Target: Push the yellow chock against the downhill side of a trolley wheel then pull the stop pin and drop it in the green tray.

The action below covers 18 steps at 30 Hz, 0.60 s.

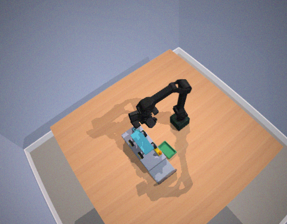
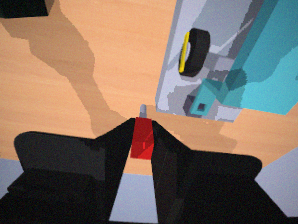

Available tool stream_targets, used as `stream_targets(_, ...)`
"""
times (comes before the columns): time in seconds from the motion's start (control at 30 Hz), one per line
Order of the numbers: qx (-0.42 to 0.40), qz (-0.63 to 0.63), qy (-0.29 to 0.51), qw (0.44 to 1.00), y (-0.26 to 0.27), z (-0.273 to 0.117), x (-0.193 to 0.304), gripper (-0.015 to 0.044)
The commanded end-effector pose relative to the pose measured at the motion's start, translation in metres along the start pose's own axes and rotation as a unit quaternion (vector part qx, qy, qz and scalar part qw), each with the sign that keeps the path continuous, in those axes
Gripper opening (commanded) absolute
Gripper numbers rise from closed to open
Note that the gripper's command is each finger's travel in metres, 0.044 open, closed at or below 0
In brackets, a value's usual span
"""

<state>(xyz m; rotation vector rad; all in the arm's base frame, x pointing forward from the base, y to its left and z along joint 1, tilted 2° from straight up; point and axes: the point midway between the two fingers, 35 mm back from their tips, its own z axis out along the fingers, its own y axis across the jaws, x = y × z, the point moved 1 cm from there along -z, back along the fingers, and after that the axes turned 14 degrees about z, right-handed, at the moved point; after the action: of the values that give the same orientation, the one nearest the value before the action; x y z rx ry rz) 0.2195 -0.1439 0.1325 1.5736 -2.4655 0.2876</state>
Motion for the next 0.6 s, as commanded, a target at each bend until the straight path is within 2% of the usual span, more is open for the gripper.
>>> stream_targets(0.0, -0.001, 0.003, 0.001, 1.0, 0.005, -0.002, -0.015, 0.0)
stream_targets(0.57, -0.001, 0.003, -0.002, 1.0, 0.018, -0.012, -0.08, 0.0)
